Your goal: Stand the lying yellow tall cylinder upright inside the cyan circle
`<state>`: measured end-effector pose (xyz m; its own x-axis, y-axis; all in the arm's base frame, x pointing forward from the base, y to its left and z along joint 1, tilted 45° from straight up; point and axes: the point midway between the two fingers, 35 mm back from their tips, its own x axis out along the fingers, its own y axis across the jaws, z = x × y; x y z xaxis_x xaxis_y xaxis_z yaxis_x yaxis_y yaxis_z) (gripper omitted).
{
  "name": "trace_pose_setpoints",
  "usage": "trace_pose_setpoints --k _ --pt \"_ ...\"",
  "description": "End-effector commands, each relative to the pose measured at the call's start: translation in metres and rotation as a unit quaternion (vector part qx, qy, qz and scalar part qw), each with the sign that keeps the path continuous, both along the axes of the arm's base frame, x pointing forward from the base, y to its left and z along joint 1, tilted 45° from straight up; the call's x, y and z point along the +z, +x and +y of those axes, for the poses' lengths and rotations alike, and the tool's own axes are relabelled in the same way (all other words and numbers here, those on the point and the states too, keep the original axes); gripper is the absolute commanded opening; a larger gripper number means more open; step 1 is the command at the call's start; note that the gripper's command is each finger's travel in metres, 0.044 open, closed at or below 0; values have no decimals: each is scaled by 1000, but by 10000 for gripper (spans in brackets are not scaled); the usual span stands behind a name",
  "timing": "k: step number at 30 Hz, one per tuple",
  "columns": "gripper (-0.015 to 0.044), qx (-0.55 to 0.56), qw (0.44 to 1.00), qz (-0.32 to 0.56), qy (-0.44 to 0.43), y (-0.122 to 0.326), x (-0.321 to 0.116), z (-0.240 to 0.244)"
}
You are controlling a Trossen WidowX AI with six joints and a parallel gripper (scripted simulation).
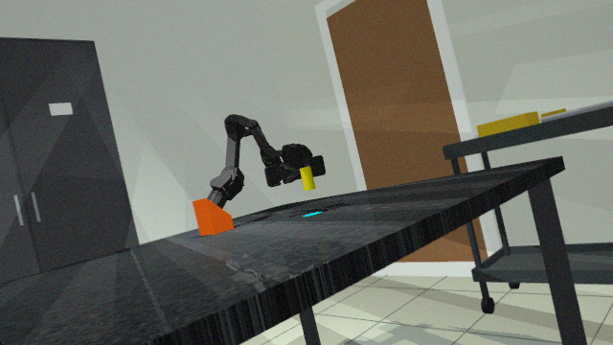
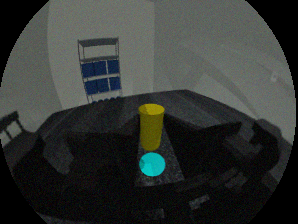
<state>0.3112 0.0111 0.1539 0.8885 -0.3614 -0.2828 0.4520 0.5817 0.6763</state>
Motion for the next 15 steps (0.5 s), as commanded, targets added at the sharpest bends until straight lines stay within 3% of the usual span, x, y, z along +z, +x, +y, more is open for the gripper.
trace_pose_setpoints --k 1,15 --pt "105 -5 1000 2 0 1 -13 8" --pt "105 -4 1000 0 -1 1 -40 34"
